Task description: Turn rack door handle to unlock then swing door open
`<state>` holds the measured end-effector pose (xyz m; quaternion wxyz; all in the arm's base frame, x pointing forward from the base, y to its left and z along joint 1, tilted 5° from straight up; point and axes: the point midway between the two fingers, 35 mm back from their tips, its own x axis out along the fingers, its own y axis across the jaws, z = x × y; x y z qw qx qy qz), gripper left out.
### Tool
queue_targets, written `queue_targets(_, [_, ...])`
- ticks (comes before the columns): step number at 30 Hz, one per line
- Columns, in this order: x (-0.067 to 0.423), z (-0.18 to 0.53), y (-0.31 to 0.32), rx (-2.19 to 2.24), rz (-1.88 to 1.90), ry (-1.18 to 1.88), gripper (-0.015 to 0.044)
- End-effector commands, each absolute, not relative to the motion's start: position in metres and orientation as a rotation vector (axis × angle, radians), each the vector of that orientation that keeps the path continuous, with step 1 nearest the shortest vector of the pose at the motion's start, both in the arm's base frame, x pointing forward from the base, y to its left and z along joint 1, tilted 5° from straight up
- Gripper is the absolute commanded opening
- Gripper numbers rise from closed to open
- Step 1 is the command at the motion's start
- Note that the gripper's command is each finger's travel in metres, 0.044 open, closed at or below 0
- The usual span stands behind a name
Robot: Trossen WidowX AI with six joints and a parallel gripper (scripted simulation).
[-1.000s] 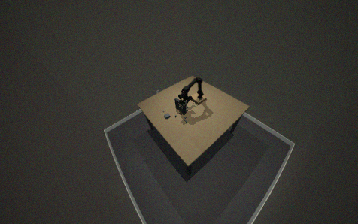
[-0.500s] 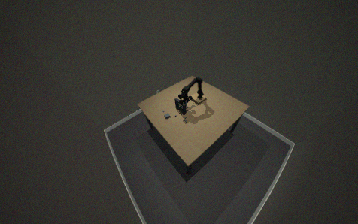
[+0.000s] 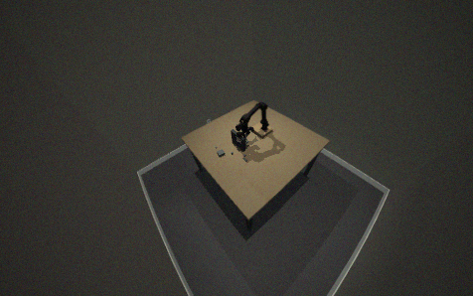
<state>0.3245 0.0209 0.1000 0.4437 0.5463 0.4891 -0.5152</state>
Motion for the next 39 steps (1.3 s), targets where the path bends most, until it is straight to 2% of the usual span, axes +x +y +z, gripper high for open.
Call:
queue_targets(1, [0.322,0.1,0.019,1.314,-1.24,1.236,0.0009])
queue_targets(39, [0.282,0.097,-0.012,0.785,-0.692,1.488,0.0009])
